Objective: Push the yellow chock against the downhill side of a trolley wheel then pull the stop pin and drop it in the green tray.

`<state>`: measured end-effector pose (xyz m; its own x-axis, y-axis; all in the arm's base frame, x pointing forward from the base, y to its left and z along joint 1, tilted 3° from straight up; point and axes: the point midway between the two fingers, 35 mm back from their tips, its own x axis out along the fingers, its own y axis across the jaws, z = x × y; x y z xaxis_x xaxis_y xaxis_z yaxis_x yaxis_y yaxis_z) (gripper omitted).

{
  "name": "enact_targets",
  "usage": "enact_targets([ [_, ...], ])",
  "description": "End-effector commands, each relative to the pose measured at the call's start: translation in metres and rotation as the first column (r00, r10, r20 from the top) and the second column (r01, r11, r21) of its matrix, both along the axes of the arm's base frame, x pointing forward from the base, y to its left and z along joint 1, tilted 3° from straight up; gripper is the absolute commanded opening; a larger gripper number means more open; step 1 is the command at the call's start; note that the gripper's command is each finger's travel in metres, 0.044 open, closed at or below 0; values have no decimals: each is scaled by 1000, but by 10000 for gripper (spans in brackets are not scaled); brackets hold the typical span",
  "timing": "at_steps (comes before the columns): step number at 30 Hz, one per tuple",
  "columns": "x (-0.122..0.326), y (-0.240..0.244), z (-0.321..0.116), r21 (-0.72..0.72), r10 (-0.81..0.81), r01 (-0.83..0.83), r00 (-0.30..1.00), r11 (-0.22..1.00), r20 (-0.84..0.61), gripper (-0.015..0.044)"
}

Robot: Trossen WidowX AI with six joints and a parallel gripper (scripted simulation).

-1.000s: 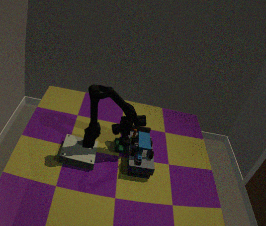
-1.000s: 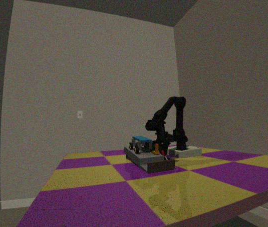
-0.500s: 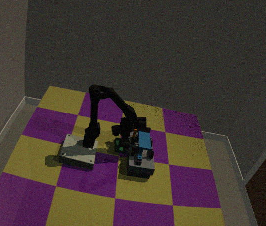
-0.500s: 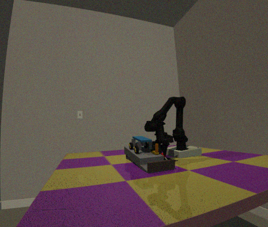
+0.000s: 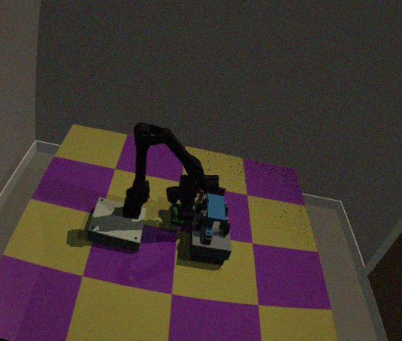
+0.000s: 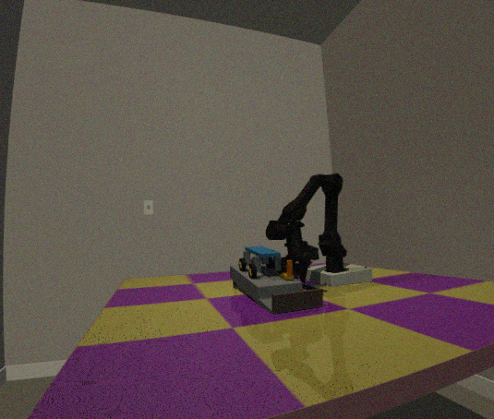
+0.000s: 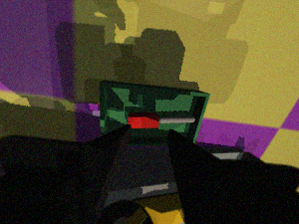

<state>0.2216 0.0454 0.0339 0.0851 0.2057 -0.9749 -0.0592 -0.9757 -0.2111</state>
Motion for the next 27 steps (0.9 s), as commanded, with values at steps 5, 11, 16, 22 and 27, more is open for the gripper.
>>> enact_targets([
  [5, 0, -1, -2, 0, 0, 0, 1000, 1000, 0, 216],
  [11, 0, -1, -2, 0, 0, 0, 1000, 1000, 0, 340],
  [16, -1, -2, 3, 1, 1, -1, 1000, 1000, -1, 340],
  [22, -5, -3, 22, 3, 4, -4, 1000, 1000, -3, 393],
  [27, -6, -4, 36, 3, 4, -4, 1000, 1000, -3, 440],
])
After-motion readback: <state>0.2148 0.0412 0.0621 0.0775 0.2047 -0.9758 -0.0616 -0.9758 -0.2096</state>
